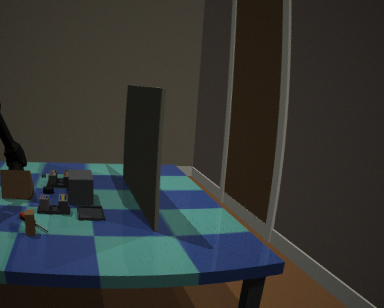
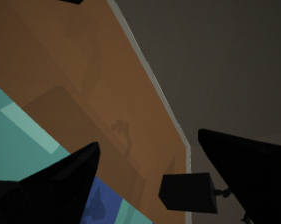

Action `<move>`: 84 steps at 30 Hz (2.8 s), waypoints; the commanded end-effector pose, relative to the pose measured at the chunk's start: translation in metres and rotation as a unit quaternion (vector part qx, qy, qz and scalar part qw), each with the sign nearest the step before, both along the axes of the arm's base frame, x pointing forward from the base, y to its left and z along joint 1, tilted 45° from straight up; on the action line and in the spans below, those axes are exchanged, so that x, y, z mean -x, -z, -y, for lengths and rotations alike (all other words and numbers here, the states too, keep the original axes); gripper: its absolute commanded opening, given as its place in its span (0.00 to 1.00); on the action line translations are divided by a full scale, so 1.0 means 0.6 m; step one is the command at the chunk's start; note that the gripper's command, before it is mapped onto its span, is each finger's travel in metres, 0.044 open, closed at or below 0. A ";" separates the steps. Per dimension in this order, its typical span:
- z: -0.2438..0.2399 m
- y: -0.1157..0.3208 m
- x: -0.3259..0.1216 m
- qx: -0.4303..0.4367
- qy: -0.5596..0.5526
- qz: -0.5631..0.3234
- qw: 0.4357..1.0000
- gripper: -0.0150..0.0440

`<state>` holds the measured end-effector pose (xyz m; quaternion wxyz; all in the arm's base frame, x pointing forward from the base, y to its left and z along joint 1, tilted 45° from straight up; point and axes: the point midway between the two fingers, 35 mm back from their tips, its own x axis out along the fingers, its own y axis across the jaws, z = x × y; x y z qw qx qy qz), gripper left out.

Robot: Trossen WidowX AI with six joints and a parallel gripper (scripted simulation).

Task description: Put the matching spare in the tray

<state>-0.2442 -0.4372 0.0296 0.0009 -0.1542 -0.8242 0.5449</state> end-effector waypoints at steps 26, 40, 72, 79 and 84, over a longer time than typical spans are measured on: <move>0.013 0.068 -0.460 -0.080 -0.169 0.309 0.933 1.00; -0.206 0.062 -0.822 -0.264 -0.279 0.530 0.756 1.00; -0.730 -0.074 -1.052 -0.550 -0.291 0.679 0.389 1.00; -0.744 -0.090 -1.049 -0.561 -0.314 0.675 0.362 1.00; -0.846 -0.197 -1.008 -0.621 -0.454 0.620 0.153 1.00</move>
